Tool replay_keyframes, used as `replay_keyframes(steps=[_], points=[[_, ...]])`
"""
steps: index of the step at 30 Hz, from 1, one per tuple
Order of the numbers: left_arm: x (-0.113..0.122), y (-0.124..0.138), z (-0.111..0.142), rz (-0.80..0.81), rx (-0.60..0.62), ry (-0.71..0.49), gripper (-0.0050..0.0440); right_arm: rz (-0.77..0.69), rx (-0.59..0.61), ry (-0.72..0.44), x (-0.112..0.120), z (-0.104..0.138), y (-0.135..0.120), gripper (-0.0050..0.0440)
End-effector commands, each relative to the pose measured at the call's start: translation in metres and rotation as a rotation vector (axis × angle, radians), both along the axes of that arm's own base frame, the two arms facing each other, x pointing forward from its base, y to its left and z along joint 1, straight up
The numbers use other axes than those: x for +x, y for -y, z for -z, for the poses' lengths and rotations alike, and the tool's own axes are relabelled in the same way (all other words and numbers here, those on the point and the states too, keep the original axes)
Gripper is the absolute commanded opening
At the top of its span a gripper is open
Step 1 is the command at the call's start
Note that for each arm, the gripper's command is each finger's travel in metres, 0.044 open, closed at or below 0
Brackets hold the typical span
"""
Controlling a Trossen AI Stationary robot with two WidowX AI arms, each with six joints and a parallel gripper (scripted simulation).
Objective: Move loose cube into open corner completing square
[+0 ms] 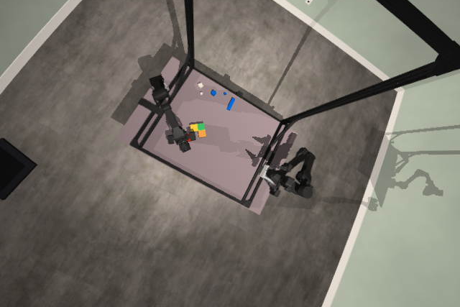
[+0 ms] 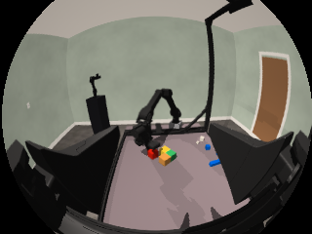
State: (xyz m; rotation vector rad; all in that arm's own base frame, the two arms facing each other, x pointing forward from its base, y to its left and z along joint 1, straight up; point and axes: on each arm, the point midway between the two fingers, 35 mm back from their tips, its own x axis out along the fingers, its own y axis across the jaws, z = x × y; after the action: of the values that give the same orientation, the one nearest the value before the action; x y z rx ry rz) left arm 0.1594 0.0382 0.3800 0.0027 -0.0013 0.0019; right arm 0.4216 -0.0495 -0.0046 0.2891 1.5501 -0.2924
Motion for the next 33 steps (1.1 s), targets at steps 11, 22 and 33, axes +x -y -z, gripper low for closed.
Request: replay_keyframes(steps=[11, 22, 33], points=[[0.000, 0.000, 0.000, 0.002, -0.003, 0.000, 0.0400, 0.002, 0.002, -0.001, 0.003, 0.000, -0.008, 0.0000], [0.000, 0.000, 0.000, 0.002, -0.003, 0.000, 0.0400, 0.002, 0.002, -0.001, 0.005, 0.000, -0.012, 0.0000], [0.000, 0.000, 0.000, 0.002, -0.003, 0.000, 0.0400, 0.002, 0.002, -0.001, 0.007, 0.000, -0.018, 0.0000]])
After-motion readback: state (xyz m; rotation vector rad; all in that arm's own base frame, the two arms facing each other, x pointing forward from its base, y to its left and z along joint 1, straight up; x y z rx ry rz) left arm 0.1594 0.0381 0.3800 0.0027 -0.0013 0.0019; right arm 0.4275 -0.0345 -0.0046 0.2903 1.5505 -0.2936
